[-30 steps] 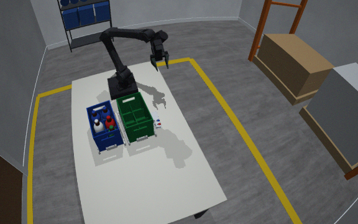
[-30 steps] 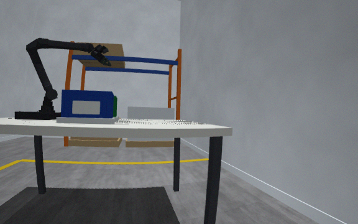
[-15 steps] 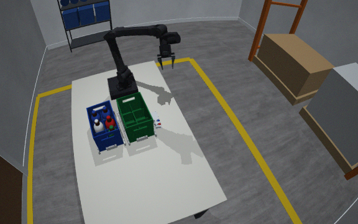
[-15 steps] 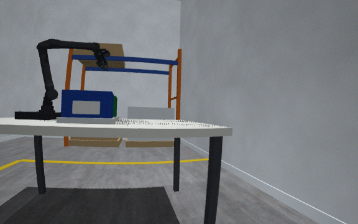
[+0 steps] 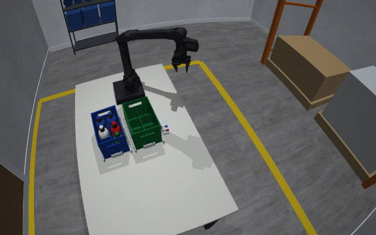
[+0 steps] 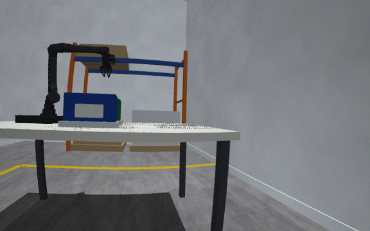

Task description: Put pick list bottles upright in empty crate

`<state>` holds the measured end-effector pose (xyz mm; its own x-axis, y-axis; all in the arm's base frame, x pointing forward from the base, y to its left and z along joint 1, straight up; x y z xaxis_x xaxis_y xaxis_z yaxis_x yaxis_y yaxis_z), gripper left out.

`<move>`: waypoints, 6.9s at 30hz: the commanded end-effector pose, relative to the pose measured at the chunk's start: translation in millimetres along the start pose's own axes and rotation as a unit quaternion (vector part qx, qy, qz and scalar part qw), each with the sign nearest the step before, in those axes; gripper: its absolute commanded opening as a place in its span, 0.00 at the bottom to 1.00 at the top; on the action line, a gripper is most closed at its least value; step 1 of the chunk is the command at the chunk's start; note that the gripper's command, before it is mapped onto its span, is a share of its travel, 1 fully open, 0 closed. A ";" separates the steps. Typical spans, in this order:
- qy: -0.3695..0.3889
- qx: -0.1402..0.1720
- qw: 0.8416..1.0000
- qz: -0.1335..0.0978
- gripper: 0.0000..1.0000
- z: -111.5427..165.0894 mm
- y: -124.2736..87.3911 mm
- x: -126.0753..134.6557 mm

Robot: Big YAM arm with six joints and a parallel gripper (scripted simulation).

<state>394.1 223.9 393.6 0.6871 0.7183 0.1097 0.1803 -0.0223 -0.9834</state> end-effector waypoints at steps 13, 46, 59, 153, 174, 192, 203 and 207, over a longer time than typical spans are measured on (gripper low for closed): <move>0.062 0.069 0.994 0.059 0.61 52.9 21.5 4.4; 0.068 0.065 0.995 0.022 0.61 58.7 12.0 3.8; 0.068 0.065 0.995 0.020 0.61 58.0 10.6 2.3; -0.641 0.094 0.762 0.005 0.61 -54.5 154.5 -29.2; -0.807 0.093 0.583 -0.017 0.61 -49.0 156.3 -25.0; -0.861 0.066 0.503 -0.037 0.61 -53.2 155.4 -12.7; -0.861 0.066 0.503 -0.037 0.61 -53.0 156.0 -11.7; -0.861 0.066 0.503 -0.037 0.61 -53.0 156.1 -11.5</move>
<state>443.6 170.7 231.9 -0.9660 0.2585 0.0006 -0.0011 -0.0018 -1.0000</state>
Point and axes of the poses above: the point where the finger pads meet when closed, its own y axis out along the fingers, its own x axis across the jaws, z = x × y, the point moved 3 cm from there along -y, back along the fingers
